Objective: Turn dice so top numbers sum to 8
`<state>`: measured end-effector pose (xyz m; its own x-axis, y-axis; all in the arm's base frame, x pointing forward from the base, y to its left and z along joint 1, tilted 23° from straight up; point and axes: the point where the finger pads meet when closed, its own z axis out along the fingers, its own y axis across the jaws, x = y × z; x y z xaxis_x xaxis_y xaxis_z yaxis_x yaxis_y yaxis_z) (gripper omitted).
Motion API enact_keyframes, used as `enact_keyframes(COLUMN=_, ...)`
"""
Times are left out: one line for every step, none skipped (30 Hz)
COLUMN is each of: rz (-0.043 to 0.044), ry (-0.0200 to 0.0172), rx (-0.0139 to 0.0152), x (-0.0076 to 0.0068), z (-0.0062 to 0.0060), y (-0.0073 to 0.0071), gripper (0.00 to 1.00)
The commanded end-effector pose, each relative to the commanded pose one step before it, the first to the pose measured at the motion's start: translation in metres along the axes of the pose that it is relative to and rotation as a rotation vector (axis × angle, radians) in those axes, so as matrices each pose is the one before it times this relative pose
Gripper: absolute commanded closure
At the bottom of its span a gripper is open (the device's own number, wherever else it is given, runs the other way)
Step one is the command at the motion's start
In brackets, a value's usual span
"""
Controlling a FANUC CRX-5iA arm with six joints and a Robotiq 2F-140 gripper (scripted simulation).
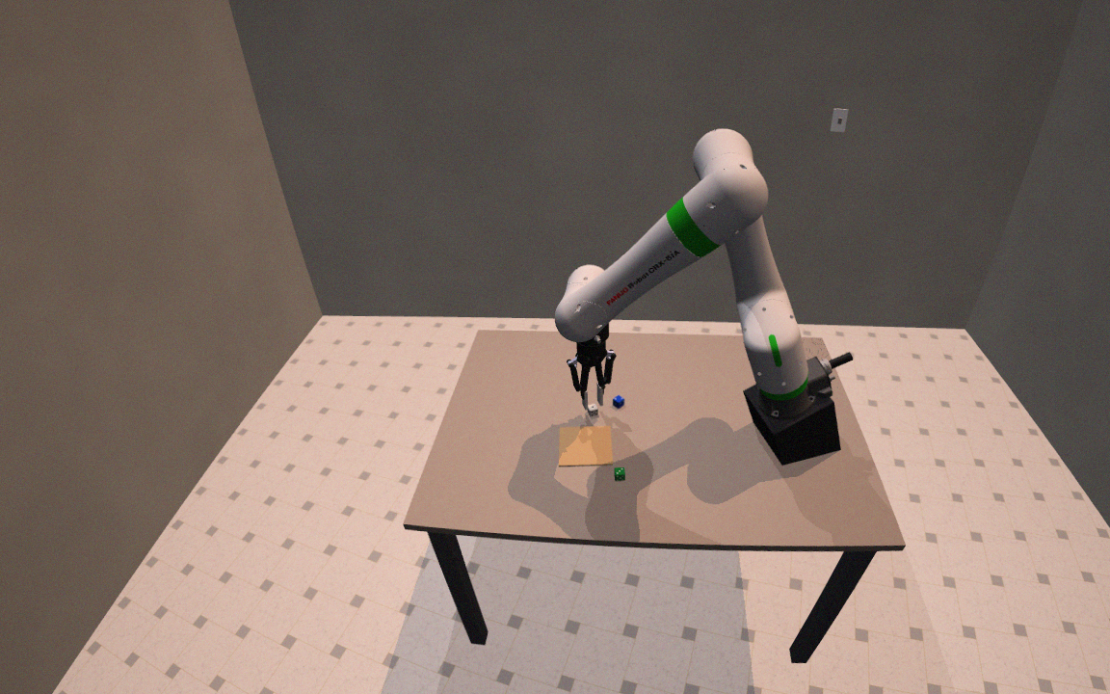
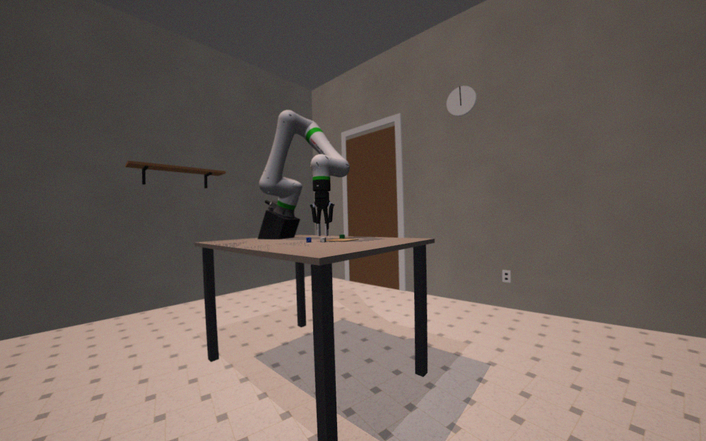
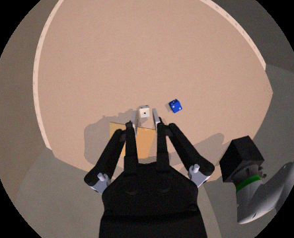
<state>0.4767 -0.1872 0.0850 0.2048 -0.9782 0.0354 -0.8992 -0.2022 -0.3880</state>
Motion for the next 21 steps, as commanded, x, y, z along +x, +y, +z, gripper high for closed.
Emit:
enact_keyframes(rz=0.00003, ry=0.00030, rx=0.00026, x=0.00015, z=0.00132, y=-0.00013, gripper=0.75)
enact_keyframes(rz=0.00000, ry=0.00000, rx=0.00000, x=0.00000, z=0.00093, y=0.00000, gripper=0.75)
enact_keyframes(rz=0.00000, ry=0.00000, rx=0.00000, x=0.00000, z=0.00000, y=0.00000, gripper=0.75)
enact_keyframes(rz=0.00000, ry=0.00000, rx=0.00000, x=0.00000, z=0.00000, y=0.00000, gripper=0.75)
enact_keyframes(rz=0.00000, ry=0.00000, rx=0.00000, x=0.00000, z=0.00113, y=0.00000, gripper=0.75)
enact_keyframes(rz=0.00000, ry=0.00000, rx=0.00000, x=0.00000, z=0.00132, y=0.00000, gripper=0.75)
enact_keyframes(rz=0.00000, ry=0.00000, rx=0.00000, x=0.00000, z=0.00149, y=0.00000, gripper=0.75)
enact_keyframes(rz=0.00000, ry=0.00000, rx=0.00000, x=0.00000, z=0.00165, y=0.00000, gripper=0.75)
enact_keyframes(rz=0.00000, ry=0.00000, rx=0.00000, x=0.00000, z=0.00176, y=0.00000, gripper=0.75)
enact_keyframes(rz=0.00000, ry=0.00000, rx=0.00000, x=0.00000, z=0.00186, y=0.00000, gripper=0.75)
enact_keyframes(rz=0.00000, ry=0.00000, rx=0.00000, x=0.00000, z=0.00192, y=0.00000, gripper=0.75)
enact_keyframes(rz=0.00000, ry=0.00000, rx=0.00000, x=0.00000, z=0.00194, y=0.00000, gripper=0.75)
enact_keyframes(rz=0.00000, ry=0.00000, rx=0.00000, x=0.00000, z=0.00194, y=0.00001, gripper=0.75)
enact_keyframes(rz=0.00000, ry=0.00000, rx=0.00000, x=0.00000, z=0.00189, y=-0.00001, gripper=0.75)
enact_keyframes(rz=0.00000, ry=0.00000, rx=0.00000, x=0.00000, z=0.00182, y=0.00000, gripper=0.75)
enact_keyframes(rz=0.00000, ry=0.00000, rx=0.00000, x=0.00000, z=0.00171, y=0.00000, gripper=0.75)
enact_keyframes(rz=0.00000, ry=0.00000, rx=0.00000, x=0.00000, z=0.00158, y=0.00000, gripper=0.75)
enact_keyframes(rz=0.00000, ry=0.00000, rx=0.00000, x=0.00000, z=0.00142, y=0.00000, gripper=0.75)
enact_keyframes(rz=0.00000, ry=0.00000, rx=0.00000, x=0.00000, z=0.00125, y=0.00000, gripper=0.75)
enact_keyframes(rz=0.00000, ry=0.00000, rx=0.00000, x=0.00000, z=0.00000, y=0.00000, gripper=0.75)
enact_keyframes(rz=0.00000, ry=0.00000, rx=0.00000, x=0.00000, z=0.00000, y=0.00000, gripper=0.75)
